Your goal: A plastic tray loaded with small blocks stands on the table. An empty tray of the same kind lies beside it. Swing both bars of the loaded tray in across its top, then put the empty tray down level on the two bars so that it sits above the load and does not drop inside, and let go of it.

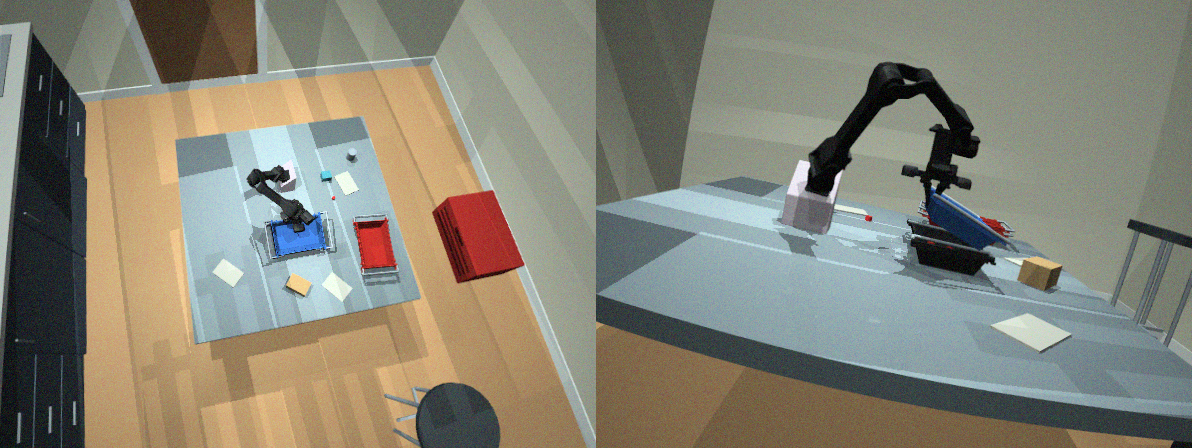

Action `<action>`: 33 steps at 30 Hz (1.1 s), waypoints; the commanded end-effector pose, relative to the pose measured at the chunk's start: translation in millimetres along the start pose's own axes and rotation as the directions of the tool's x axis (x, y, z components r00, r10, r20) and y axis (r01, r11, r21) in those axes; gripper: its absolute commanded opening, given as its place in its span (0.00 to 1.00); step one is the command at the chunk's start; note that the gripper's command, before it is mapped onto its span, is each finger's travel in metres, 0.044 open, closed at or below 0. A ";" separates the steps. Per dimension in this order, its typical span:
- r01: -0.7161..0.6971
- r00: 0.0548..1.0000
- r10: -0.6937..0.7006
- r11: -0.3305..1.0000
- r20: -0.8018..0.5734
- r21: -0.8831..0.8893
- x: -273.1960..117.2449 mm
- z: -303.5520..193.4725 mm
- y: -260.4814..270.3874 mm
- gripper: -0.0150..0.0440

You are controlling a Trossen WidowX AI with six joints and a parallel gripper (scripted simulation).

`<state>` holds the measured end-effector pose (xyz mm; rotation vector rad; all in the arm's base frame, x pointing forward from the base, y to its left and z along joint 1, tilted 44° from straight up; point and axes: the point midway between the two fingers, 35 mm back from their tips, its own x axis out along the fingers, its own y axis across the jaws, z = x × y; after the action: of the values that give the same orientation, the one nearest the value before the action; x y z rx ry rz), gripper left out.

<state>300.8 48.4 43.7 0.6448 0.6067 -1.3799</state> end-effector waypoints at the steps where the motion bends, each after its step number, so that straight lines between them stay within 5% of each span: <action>1: 0.017 1.000 -0.017 1.000 -0.004 0.002 7.9 1.1 -5.1 0.25; 33: 0.017 1.000 -0.017 1.000 -0.003 0.002 20.4 0.9 -10.7 0.25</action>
<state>295.1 37.7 31.4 0.6489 0.6051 -1.3798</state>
